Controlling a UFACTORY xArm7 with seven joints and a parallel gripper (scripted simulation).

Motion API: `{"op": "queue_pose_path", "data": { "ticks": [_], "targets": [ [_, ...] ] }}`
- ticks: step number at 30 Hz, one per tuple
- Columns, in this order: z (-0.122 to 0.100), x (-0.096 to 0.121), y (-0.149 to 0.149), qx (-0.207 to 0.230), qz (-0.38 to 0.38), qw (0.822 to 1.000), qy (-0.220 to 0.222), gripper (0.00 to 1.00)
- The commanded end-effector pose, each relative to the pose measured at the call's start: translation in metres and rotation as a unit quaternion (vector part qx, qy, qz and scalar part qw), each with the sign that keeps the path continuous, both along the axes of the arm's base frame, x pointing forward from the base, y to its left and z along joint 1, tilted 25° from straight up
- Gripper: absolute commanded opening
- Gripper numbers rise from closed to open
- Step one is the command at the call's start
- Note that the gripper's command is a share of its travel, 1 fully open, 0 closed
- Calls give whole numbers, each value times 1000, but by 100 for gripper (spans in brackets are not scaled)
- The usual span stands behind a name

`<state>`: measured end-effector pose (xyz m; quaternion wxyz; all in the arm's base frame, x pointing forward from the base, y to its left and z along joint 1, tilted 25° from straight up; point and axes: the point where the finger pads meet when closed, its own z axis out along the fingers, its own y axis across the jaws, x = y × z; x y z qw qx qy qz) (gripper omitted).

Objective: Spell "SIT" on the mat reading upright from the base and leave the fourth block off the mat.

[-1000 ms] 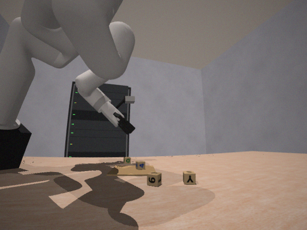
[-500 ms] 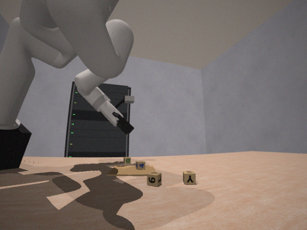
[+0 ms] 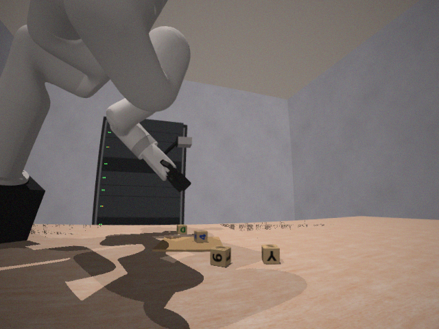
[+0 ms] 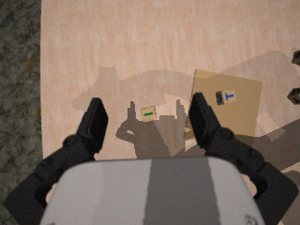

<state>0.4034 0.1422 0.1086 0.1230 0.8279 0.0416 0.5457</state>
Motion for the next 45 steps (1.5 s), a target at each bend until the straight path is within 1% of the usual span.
{"op": "queue_pose_path", "data": {
  "ticks": [1,40,42,45],
  "targets": [
    [1,0,1,0,1,1000,-1,100],
    [1,0,0,0,1,1000,-1,100],
    [2,4,-5,0,1,1000,-2,100],
    [2,4,-5,0,1,1000,-2,100]
  ]
}}
